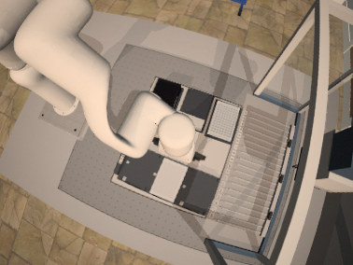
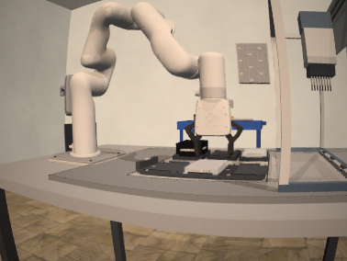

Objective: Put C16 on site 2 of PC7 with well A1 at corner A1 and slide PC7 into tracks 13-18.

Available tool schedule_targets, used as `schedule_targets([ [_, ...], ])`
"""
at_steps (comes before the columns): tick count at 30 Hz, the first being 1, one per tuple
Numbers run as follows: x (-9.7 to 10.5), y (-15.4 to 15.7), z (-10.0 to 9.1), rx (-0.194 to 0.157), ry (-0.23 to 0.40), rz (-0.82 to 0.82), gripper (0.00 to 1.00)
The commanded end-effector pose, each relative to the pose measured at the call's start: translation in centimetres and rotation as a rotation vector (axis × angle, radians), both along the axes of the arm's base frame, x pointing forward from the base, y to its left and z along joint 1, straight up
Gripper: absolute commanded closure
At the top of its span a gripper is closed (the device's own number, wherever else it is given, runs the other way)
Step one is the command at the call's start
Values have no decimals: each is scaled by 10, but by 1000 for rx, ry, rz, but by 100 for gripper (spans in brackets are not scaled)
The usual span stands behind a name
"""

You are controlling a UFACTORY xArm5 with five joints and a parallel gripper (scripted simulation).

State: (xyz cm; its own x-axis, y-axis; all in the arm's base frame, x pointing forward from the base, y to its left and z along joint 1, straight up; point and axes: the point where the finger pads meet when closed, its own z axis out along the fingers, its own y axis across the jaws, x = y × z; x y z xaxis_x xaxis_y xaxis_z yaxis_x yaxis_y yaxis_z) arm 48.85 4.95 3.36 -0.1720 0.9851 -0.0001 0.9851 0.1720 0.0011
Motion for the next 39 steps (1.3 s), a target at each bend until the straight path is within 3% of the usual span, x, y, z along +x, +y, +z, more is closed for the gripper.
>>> schedule_targets([
  [1,2,0,-1,0,-5,0,0],
  [39,2,0,-20,0,-5,0,0],
])
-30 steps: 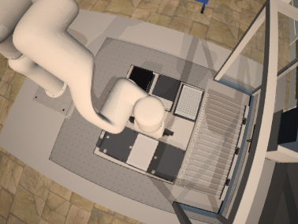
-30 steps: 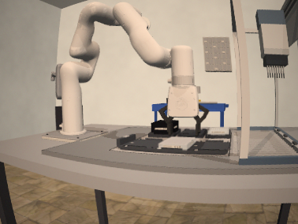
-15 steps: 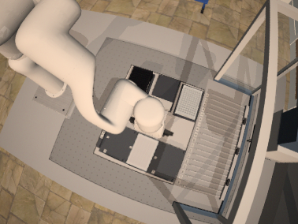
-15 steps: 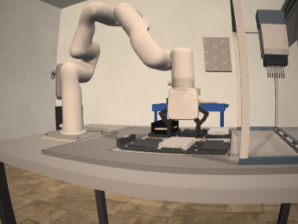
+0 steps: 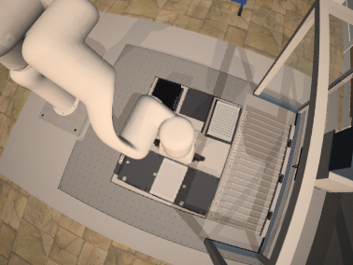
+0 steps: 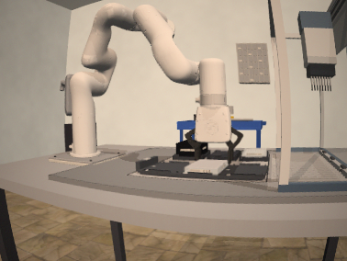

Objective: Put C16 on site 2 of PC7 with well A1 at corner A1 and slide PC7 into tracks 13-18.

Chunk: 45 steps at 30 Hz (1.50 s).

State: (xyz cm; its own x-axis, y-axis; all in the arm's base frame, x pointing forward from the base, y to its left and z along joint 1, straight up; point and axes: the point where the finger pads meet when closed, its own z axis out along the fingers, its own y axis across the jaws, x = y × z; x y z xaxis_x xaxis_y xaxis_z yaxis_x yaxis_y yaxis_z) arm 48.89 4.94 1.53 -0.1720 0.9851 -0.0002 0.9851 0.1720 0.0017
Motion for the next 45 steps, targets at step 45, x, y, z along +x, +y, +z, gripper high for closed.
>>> schedule_targets([
  [45,4,-14,-3,0,-4,0,0],
])
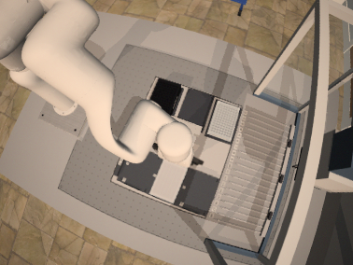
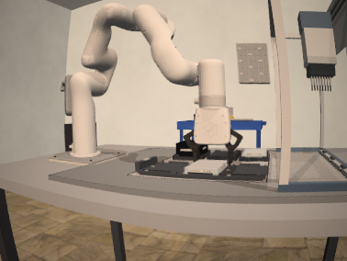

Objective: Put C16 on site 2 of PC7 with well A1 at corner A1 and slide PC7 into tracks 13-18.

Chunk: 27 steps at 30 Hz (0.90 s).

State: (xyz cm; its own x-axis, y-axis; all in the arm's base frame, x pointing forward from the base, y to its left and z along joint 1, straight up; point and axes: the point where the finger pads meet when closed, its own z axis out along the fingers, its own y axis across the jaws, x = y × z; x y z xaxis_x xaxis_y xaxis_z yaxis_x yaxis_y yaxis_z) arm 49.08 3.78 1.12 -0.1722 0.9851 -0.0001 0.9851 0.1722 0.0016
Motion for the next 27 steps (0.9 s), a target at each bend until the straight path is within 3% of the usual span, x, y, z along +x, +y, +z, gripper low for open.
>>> schedule_targets([
  [1,2,-3,2,0,-4,0,0],
  [27,3,-6,2,0,-4,0,0],
])
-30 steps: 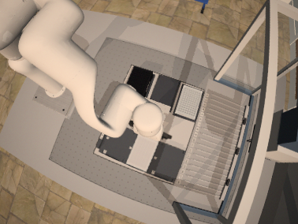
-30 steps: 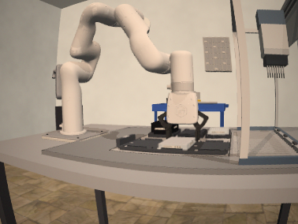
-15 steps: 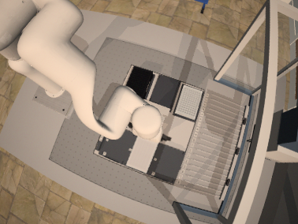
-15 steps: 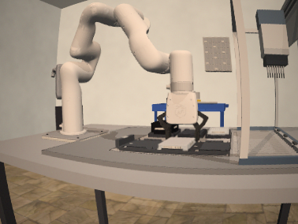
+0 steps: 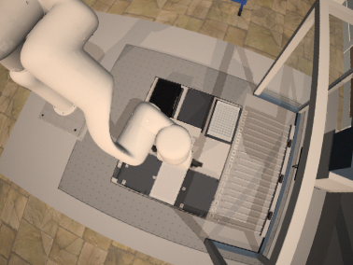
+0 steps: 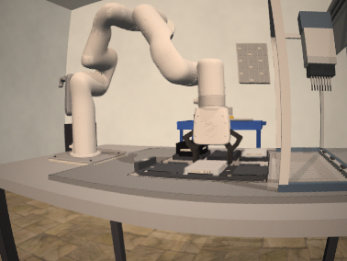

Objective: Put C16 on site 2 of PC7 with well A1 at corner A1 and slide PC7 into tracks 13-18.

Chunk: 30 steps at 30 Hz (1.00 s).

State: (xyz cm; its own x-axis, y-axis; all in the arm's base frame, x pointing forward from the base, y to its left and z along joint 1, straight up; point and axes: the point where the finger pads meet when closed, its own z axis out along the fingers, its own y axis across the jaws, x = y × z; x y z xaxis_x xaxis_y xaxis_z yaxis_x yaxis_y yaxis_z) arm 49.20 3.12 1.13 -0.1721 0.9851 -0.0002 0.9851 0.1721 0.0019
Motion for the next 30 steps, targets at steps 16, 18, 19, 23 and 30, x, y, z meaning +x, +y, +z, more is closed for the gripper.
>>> schedule_targets([
  [16,0,7,1,0,-4,0,0],
  [18,0,9,1,0,-4,0,0],
  [19,0,9,1,0,-4,0,0],
  [23,0,10,1,0,-4,0,0],
  [30,0,10,6,0,-4,0,0],
])
